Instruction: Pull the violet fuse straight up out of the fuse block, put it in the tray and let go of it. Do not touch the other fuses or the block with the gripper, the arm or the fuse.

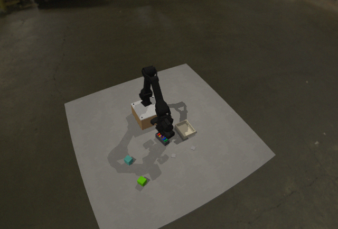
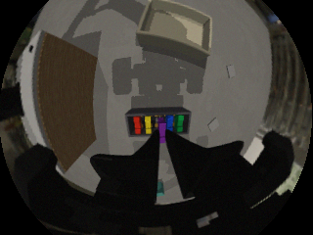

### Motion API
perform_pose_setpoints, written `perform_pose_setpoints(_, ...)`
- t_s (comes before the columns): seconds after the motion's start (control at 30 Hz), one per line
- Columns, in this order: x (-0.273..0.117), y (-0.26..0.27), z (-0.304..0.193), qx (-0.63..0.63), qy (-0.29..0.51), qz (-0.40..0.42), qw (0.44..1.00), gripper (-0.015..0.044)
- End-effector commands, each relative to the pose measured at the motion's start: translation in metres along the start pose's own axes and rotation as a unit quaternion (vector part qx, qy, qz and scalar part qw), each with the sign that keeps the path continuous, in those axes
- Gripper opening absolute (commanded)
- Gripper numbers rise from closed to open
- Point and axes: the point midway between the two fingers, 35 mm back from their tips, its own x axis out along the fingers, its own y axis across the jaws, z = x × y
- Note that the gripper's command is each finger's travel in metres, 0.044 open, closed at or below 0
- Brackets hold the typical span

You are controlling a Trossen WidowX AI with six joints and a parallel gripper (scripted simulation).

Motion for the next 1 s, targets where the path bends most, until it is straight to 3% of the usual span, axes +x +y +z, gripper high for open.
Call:
perform_pose_setpoints(0.0, -0.002, 0.0, 0.001, -0.002, -0.002, 0.001, 1.0, 0.0)
perform_pose_setpoints(0.97, -0.027, 0.001, 0.001, -0.002, -0.002, 0.001, 1.0, 0.0)
